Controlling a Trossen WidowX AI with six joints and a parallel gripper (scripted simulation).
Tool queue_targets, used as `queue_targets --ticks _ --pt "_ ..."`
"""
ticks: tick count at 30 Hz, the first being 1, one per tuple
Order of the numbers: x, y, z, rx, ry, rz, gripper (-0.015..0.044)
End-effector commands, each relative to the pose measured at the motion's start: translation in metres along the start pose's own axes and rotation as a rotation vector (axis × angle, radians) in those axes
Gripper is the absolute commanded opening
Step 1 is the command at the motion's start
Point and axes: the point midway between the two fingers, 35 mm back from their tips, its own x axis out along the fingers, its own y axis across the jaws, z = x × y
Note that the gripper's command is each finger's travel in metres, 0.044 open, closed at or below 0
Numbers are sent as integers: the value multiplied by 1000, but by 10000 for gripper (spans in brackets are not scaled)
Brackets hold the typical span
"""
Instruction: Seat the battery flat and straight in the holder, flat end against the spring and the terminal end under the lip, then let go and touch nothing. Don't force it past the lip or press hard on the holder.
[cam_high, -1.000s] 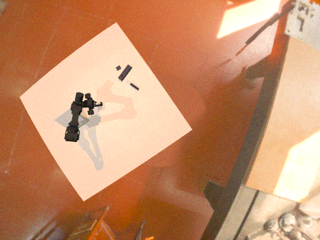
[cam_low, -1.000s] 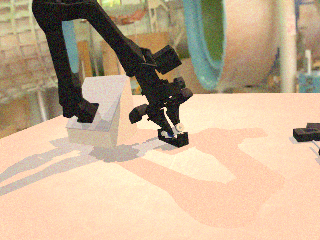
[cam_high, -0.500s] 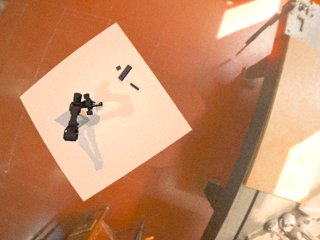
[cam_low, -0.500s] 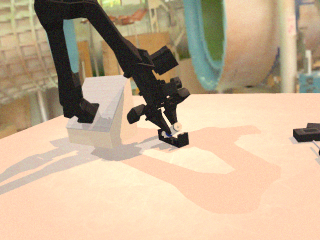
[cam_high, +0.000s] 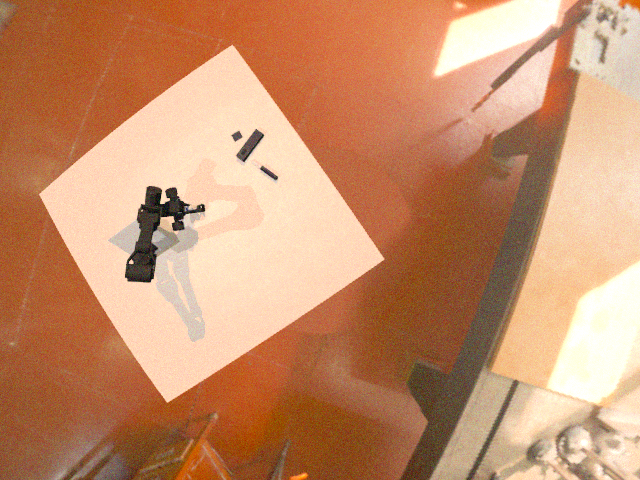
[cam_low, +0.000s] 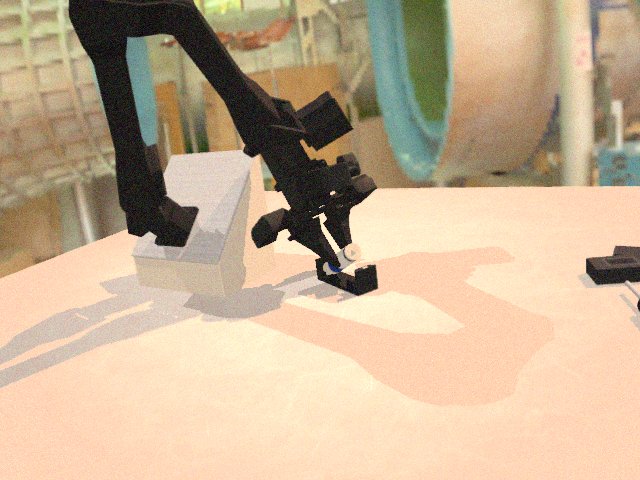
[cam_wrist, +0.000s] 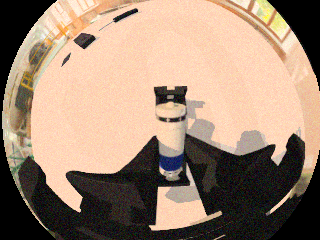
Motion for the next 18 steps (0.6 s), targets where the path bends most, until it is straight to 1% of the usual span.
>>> queue_targets --ticks 1,18 --pt "0 -2 -6 -12 22 8 75" --pt "9 2 -4 -3 171 3 75"
